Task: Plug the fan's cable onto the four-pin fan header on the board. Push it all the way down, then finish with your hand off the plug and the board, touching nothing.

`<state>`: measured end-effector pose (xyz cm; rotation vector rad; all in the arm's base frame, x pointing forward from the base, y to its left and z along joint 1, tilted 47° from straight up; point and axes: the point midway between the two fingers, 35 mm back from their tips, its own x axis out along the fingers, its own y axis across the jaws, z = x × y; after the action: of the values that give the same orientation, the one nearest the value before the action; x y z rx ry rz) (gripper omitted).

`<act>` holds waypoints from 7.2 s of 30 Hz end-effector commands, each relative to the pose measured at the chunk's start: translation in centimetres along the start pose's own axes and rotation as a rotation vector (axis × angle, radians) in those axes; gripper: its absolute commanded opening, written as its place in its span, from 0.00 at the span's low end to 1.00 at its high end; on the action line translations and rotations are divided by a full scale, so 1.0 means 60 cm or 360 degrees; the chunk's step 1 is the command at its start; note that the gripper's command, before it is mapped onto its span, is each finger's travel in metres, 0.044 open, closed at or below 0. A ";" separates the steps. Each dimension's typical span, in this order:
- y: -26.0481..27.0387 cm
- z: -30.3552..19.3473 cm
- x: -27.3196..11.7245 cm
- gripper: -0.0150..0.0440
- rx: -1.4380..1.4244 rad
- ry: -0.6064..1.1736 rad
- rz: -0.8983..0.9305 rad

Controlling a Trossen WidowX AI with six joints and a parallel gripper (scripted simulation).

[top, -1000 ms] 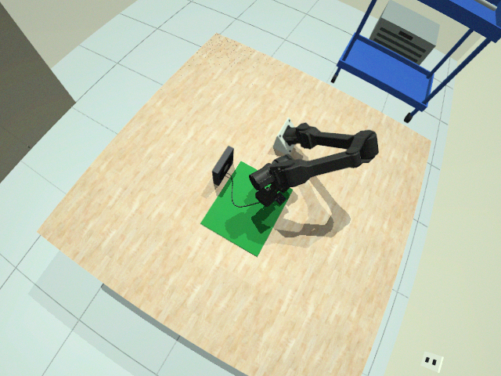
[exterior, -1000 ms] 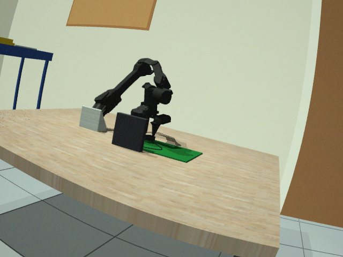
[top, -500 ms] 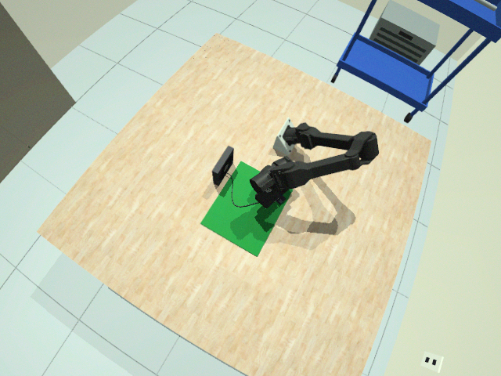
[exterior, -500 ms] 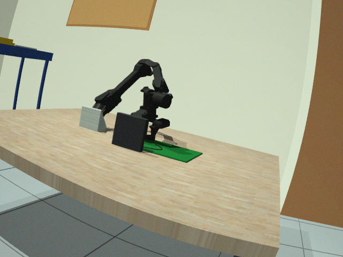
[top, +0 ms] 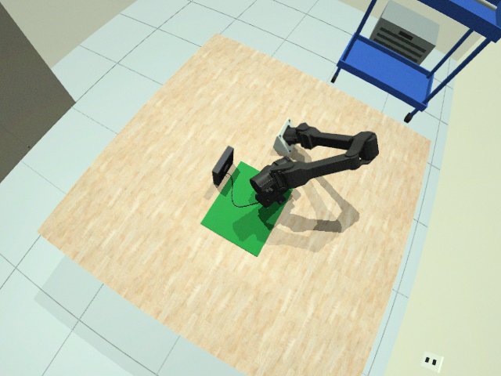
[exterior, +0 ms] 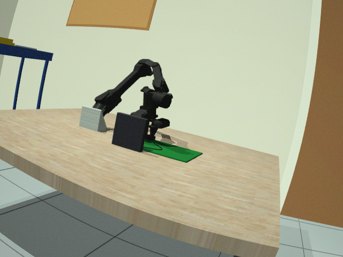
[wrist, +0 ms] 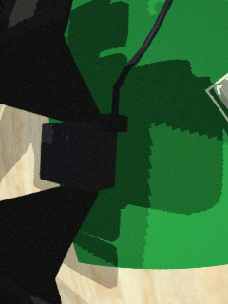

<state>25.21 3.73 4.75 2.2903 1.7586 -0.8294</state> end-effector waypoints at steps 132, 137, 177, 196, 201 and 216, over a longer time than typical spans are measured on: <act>0.118 -0.011 -0.045 0.25 -0.1145 -0.1897 -0.0097; 0.118 -0.015 -0.045 0.25 -0.1146 -0.1990 -0.0020; 0.107 -0.076 -0.053 0.25 -0.1164 -0.2436 0.0758; 0.109 -0.077 -0.066 0.25 -0.1165 -0.2426 0.0725; 0.109 -0.077 -0.065 0.25 -0.1165 -0.2426 0.0725; 0.110 -0.073 -0.045 0.25 -0.1158 -0.2424 0.0732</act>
<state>32.28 1.04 8.53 0.8770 0.5850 -1.0634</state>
